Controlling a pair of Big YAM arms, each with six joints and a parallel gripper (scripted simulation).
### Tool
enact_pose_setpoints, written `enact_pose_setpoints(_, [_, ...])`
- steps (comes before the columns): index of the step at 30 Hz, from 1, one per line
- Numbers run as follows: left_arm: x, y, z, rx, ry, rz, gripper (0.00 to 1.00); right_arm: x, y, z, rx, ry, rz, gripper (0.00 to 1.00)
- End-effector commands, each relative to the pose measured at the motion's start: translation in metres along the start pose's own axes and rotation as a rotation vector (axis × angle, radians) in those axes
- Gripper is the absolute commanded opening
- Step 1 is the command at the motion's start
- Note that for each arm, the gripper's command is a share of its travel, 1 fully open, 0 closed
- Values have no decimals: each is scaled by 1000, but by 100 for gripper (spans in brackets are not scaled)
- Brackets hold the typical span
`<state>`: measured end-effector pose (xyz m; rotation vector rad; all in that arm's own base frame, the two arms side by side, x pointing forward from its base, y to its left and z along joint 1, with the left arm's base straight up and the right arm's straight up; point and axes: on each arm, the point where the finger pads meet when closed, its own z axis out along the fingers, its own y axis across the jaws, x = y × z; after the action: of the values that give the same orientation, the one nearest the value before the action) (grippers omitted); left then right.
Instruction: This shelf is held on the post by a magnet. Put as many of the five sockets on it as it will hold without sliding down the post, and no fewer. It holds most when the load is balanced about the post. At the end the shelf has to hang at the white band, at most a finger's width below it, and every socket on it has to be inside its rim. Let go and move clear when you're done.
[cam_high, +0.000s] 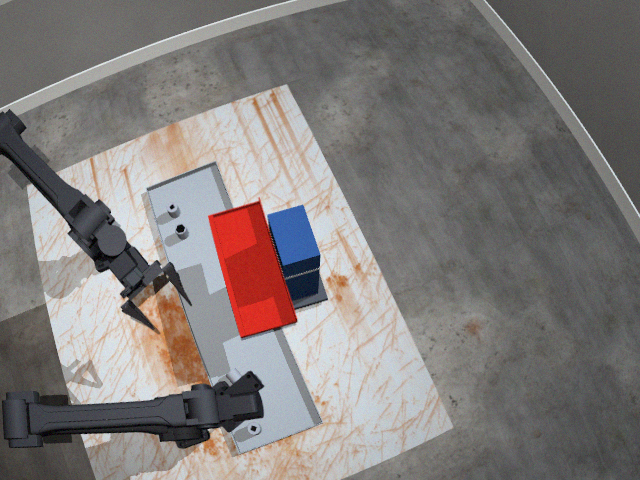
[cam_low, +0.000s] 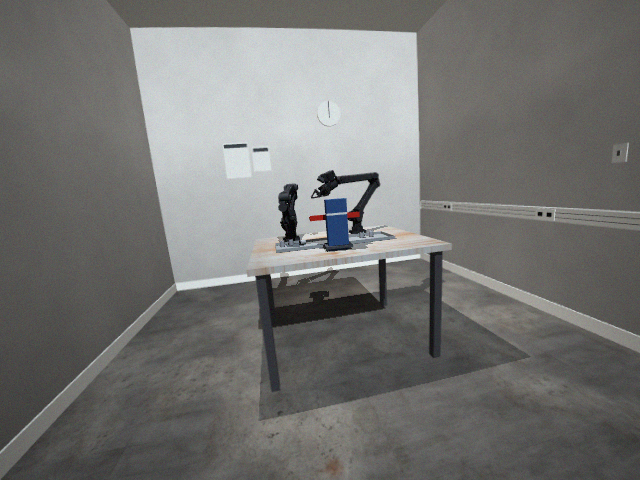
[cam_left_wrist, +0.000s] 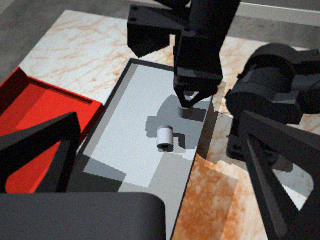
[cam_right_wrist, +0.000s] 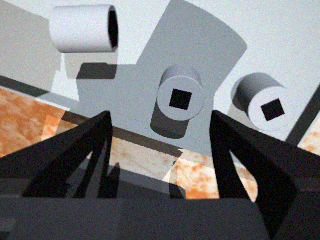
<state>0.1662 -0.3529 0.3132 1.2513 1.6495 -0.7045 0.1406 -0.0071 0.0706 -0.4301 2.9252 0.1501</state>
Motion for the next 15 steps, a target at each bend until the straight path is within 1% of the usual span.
enact_pose_setpoints(1, [-17,-24,-15,26,-25,-83,100,1,-5,6,78,-59,158,56])
enact_pose_setpoints(7, [-15,-41,-22,34,-16,-96,100,6,-10,14,126,-101,201,56])
enact_pose_setpoints(15, [-15,-39,-19,24,-12,-80,100,8,-11,14,126,-87,191,56])
